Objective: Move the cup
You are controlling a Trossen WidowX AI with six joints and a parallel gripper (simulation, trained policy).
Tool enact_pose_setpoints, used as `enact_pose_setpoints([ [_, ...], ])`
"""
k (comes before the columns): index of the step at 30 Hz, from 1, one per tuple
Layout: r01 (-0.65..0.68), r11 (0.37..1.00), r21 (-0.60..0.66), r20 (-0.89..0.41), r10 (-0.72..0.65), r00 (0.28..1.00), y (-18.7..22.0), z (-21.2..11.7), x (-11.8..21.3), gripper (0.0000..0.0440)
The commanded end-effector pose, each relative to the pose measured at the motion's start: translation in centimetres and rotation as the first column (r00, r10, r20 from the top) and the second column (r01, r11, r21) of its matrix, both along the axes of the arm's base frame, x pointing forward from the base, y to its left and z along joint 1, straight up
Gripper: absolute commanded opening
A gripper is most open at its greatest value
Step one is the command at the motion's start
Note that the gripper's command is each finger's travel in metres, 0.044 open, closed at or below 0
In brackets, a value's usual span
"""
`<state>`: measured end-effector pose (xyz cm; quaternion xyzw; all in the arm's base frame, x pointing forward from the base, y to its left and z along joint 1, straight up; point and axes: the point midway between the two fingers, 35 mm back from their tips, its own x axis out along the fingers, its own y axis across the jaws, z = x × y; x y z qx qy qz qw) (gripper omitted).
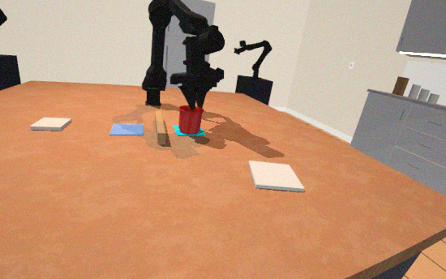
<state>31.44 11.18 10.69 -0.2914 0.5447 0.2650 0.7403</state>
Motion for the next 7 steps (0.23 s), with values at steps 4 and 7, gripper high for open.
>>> enact_pose_setpoints([
  [4, -0.001, 1.0, 0.025, 0.031, 0.0, 1.0, -0.1, 1.4, -0.3, 0.0241],
  [7, -0.001, 0.999, 0.038, 0.057, -0.002, 0.998, -0.2, 2.5, -0.2, 0.0272],
])
